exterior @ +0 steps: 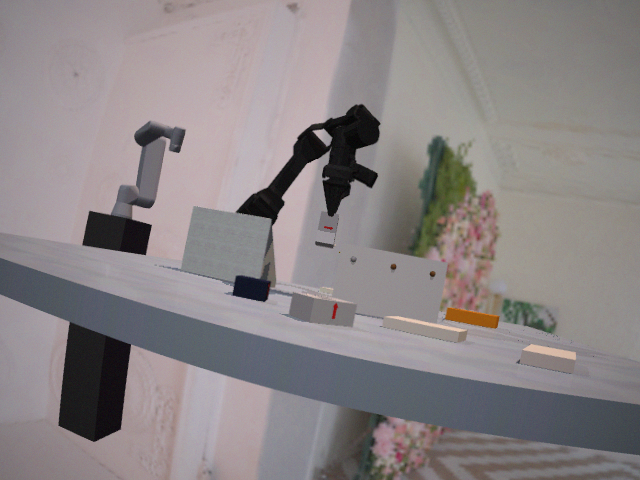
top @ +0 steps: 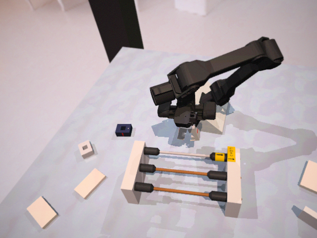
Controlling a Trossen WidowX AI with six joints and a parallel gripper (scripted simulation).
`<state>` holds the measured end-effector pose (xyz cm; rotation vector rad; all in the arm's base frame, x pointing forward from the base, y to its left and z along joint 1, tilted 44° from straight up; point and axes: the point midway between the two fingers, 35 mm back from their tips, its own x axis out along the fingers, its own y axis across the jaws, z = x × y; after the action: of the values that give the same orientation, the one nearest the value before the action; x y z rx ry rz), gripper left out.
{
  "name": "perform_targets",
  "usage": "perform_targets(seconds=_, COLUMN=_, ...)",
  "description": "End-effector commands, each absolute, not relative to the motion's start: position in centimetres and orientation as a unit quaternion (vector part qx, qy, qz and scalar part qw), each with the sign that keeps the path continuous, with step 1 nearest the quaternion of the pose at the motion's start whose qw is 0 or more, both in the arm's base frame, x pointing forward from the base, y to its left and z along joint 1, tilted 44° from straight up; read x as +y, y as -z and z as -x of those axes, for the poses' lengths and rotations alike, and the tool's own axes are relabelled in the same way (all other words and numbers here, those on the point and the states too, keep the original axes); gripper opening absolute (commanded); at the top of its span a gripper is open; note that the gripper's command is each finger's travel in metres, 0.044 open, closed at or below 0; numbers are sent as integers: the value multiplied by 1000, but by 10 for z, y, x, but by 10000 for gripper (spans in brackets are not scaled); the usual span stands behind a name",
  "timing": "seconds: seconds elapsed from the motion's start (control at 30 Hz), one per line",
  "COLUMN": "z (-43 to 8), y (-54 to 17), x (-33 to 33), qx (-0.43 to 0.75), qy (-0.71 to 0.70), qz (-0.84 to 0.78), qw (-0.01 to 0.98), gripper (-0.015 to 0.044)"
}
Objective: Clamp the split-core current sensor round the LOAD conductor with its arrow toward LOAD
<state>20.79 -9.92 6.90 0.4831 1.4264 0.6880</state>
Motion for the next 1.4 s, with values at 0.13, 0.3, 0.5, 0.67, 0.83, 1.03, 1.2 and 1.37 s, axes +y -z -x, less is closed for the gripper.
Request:
perform_targets(seconds=0.13, z=-215, y=-72, x=-101, qx=602, qy=-367, qz=-144, qw=695, gripper=0)
perform_targets(seconds=0.3, z=-223, y=-72, x=-100, qx=564, qy=-423, qz=-76, qw=706, gripper=0)
perform_targets(seconds=0.5, z=-232, y=-72, x=-99, qx=511, qy=-485, qz=6, qw=710, gripper=0)
perform_targets(seconds=0.67, z=-239, y=-72, x=-97, qx=462, qy=-532, qz=74, qw=706, gripper=0)
perform_targets(seconds=0.83, z=-247, y=-72, x=-96, qx=409, qy=-574, qz=142, qw=696, gripper=0)
perform_targets(seconds=1.03, z=-256, y=-72, x=-93, qx=339, qy=-617, qz=221, qw=675, gripper=0)
perform_targets(seconds=1.2, z=-263, y=-72, x=-91, qx=278, qy=-647, qz=285, qw=651, gripper=0)
perform_targets(seconds=1.37, z=-269, y=-72, x=-89, qx=233, qy=-664, qz=328, qw=630, gripper=0)
